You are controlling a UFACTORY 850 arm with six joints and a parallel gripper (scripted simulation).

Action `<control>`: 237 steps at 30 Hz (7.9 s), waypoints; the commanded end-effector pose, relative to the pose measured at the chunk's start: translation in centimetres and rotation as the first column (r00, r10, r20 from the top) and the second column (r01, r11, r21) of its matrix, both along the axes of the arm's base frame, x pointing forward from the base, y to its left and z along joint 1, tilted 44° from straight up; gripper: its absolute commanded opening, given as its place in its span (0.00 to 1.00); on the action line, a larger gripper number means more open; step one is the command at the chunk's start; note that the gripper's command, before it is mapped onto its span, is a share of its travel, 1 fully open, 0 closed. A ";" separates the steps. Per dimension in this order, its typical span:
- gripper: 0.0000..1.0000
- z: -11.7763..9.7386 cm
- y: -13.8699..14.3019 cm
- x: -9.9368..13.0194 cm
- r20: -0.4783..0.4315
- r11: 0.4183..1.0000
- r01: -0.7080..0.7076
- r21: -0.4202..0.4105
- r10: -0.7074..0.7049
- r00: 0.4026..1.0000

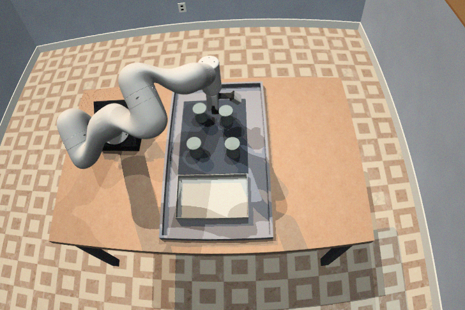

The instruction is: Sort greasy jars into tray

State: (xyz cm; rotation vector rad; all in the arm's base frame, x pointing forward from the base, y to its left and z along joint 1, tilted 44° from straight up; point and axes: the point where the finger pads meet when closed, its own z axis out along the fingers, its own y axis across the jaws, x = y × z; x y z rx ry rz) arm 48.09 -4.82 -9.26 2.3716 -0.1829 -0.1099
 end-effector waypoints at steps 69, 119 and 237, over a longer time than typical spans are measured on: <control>0.00 -0.2 0.1 -1.6 0.002 1.000 -0.001 0.000 0.001 1.000; 0.00 -0.2 0.1 -1.6 0.002 1.000 -0.001 0.000 0.001 1.000; 0.00 11.5 -11.7 -5.1 0.002 1.000 -0.001 0.000 0.001 1.000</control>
